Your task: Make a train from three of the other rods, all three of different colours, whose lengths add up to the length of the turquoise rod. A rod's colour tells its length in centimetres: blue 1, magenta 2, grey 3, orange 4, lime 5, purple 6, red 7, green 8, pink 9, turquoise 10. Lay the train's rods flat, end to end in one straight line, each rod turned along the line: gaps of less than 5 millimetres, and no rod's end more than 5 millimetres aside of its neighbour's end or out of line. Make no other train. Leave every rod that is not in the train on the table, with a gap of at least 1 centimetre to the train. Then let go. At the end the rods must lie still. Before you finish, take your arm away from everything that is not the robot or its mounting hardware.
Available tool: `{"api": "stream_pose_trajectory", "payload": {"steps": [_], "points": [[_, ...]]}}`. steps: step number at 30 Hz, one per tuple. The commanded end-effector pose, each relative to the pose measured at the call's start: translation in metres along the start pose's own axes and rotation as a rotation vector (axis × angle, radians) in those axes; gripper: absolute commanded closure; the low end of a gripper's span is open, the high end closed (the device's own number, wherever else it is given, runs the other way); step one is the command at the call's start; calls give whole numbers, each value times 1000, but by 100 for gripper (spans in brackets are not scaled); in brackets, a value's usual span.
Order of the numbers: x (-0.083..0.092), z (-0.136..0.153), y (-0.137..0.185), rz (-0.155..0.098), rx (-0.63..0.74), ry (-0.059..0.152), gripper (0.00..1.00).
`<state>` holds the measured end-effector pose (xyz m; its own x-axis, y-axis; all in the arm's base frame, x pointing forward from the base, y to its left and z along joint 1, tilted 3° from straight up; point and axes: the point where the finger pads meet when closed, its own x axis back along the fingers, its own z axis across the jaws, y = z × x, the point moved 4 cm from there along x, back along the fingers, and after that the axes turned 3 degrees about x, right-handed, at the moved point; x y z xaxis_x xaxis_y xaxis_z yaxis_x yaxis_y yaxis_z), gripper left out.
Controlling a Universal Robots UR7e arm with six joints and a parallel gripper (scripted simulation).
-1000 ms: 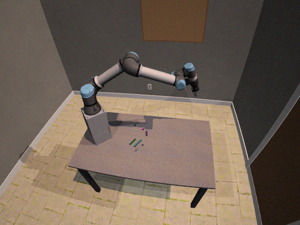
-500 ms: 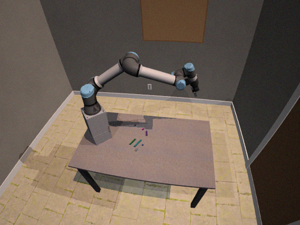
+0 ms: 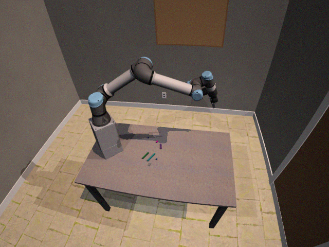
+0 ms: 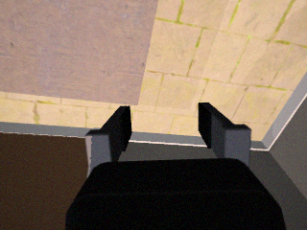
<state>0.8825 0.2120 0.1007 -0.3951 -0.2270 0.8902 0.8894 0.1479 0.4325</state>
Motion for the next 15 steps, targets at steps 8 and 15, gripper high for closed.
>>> {"api": "stream_pose_trajectory", "payload": {"steps": [8, 15], "points": [[-13, -44, -33, 20, -259, -33, 0], [-21, -71, -58, 31, -432, -57, 0]]}}
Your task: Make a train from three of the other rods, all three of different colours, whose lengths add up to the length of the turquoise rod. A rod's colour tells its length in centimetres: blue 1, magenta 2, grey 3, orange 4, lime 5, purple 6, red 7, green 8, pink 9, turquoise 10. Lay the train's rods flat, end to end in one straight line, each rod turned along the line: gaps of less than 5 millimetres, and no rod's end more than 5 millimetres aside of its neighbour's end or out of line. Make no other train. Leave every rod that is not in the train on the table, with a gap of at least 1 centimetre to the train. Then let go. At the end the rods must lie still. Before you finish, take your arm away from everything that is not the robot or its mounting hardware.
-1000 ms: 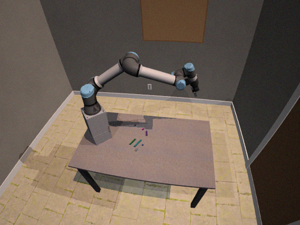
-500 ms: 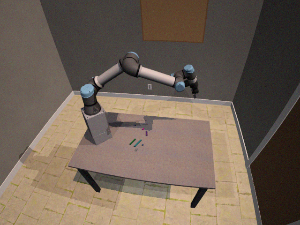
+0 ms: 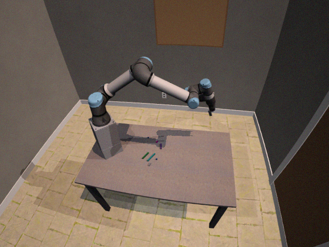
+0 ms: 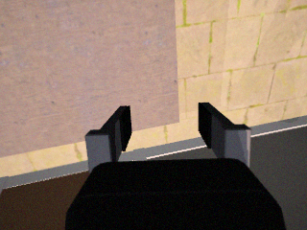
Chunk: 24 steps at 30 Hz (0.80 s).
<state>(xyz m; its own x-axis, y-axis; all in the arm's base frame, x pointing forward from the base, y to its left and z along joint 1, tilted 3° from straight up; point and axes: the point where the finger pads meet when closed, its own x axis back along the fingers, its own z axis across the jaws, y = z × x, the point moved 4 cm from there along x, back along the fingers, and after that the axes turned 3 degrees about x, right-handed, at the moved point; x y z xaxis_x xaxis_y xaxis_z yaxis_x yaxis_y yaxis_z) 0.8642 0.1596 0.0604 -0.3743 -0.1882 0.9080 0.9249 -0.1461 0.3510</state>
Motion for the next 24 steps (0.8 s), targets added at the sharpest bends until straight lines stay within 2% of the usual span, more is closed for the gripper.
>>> {"api": "stream_pose_trajectory", "payload": {"steps": [1, 12, 14, 16, 24], "points": [[-7, -31, -14, 7, -164, -22, 0], [-21, -89, -47, 19, -486, -67, 0], [-21, -89, -47, 19, -486, -67, 0], [-24, -105, -59, 21, -585, -82, 0], [-29, -143, -88, 22, -818, -117, 0]]}}
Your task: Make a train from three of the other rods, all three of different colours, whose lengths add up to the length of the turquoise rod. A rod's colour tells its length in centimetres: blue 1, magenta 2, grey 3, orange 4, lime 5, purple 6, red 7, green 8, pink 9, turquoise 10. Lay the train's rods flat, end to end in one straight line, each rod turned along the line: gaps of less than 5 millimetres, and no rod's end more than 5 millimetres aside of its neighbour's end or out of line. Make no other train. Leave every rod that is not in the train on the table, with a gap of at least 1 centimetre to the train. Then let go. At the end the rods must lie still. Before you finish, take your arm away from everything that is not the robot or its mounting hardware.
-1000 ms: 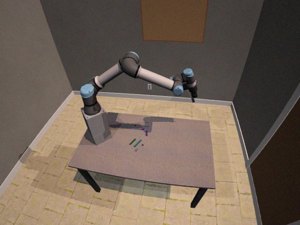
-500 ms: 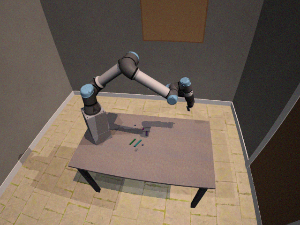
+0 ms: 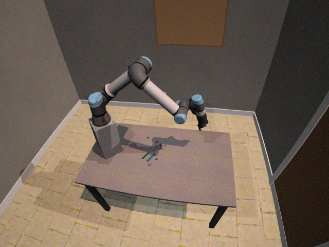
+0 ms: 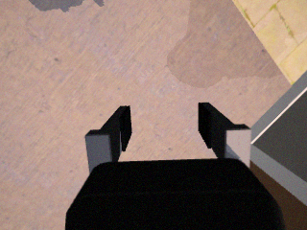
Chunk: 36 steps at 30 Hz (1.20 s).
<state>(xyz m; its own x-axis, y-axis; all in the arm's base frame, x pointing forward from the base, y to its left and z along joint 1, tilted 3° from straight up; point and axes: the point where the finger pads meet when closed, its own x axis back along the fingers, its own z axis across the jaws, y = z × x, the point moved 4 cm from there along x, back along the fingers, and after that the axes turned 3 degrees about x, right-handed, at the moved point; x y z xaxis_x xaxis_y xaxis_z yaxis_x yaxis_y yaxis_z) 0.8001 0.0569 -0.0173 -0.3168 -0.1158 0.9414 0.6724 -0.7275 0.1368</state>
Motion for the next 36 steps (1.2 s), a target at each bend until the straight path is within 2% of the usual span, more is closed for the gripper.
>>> {"api": "stream_pose_trajectory", "payload": {"steps": [1, 5, 7, 9, 22, 24, 26, 36], "points": [[-6, -33, 1, -2, -166, -21, 0], [-10, -56, 0, -4, -284, -38, 0], [-10, -56, 0, -4, -284, -38, 0], [-13, -77, -2, -7, -390, -52, 0], [-19, -151, -14, -23, -767, -102, 0], [-19, -151, -14, -23, -767, -102, 0], [-19, -172, -19, -30, -873, -116, 0], [-18, -225, -36, -54, -1160, -152, 0]]}}
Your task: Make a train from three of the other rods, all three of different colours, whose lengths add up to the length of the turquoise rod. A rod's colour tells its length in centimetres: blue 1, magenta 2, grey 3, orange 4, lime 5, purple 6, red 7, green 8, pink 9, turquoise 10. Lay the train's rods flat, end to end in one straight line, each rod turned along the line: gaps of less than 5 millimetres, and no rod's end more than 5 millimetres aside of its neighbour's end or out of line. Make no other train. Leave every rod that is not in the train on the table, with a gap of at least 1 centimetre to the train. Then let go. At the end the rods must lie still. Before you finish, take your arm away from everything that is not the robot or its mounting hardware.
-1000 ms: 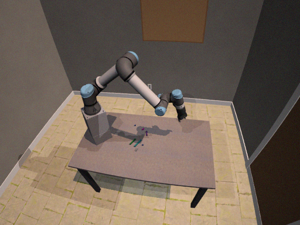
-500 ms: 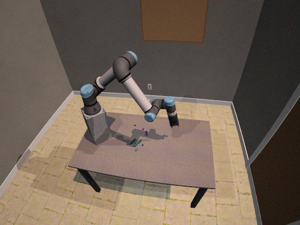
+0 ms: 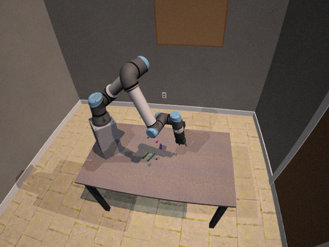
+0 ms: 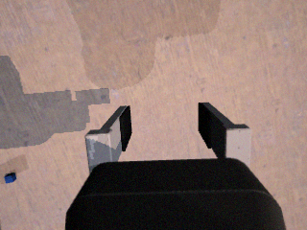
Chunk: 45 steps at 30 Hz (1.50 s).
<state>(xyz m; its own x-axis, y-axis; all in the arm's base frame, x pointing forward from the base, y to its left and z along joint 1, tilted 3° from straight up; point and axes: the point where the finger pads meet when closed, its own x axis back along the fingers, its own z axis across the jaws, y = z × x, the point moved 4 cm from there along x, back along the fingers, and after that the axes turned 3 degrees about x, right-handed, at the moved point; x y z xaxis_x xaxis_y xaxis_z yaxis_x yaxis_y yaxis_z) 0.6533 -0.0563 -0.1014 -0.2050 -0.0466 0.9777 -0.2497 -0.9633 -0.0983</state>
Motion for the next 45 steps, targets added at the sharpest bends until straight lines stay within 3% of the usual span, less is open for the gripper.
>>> {"api": "stream_pose_trajectory", "payload": {"steps": [1, 5, 20, 22, 35, 45], "points": [[-2, -24, 20, -13, -166, -15, 0], [-3, -34, 27, -18, -225, -21, 0], [-1, -114, 75, -66, -708, -61, 0], [-1, -114, 75, -66, -708, -61, 0], [10, -187, 102, -117, -1116, -86, 0], [16, -215, 109, -138, -1266, -93, 0]]}}
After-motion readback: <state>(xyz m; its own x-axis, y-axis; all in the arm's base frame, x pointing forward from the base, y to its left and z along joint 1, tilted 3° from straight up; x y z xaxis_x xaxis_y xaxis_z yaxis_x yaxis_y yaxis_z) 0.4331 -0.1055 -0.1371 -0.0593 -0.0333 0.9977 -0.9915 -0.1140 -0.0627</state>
